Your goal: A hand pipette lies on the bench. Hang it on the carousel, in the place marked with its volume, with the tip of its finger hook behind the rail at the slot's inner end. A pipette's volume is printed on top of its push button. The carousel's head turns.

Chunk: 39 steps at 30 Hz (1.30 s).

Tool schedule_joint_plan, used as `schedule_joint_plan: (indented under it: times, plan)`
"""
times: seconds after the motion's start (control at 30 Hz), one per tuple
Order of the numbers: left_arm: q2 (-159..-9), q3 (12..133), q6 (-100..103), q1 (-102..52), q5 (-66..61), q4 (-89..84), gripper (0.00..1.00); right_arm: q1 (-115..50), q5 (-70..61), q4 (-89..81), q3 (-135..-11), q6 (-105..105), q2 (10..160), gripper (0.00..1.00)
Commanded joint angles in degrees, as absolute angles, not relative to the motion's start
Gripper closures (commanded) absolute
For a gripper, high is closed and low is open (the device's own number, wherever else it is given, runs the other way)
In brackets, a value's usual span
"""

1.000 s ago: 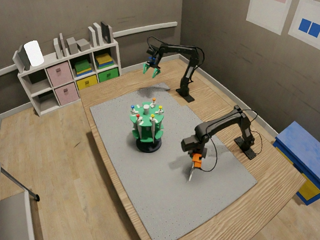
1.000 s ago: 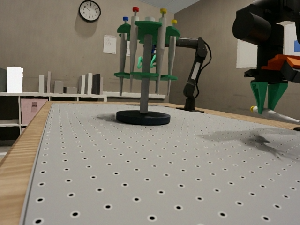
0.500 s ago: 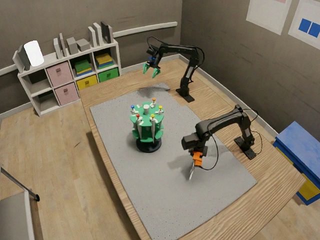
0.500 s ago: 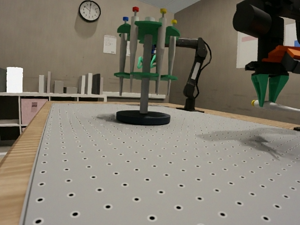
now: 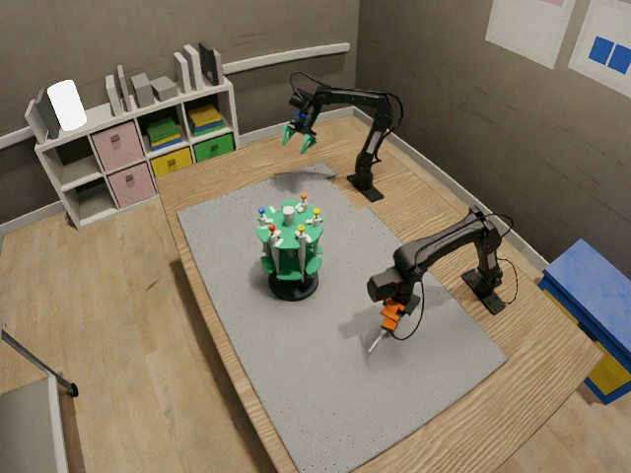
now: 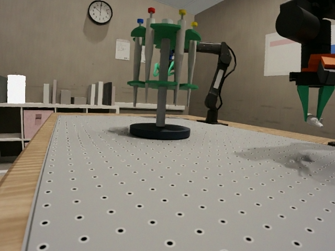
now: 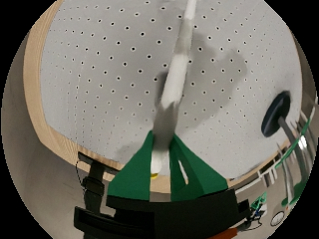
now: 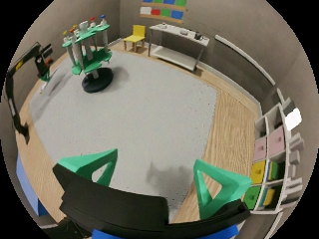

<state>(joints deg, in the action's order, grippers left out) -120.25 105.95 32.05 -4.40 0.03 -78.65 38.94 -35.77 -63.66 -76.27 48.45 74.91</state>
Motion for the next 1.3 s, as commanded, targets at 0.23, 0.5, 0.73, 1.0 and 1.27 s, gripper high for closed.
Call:
schedule_joint_plan:
  times: [0.23,0.5,0.73,1.0,1.27]
  plan:
    - [-115.94,103.33,16.64,-2.74,0.47,-76.63,0.88,39.58,-37.11,-63.14,-76.85,49.05,75.47,0.00]
    - [-113.20,99.33,-1.73,-0.67,0.61,-75.39,0.88,39.58,-37.11,-63.14,-76.85,49.05,75.47,0.00]
    - [-112.01,97.62,-9.49,0.45,0.20,-74.74,0.88,39.58,-37.11,-63.14,-76.85,49.05,75.47,0.00]
    - [-110.00,94.77,-23.69,2.33,0.49,-74.01,0.88,39.58,-37.11,-63.14,-76.85,49.05,75.47,0.00]
    - [-108.78,93.15,-33.62,3.62,-0.13,-73.33,0.88,39.58,-37.11,-63.14,-76.85,49.05,75.47,0.00]
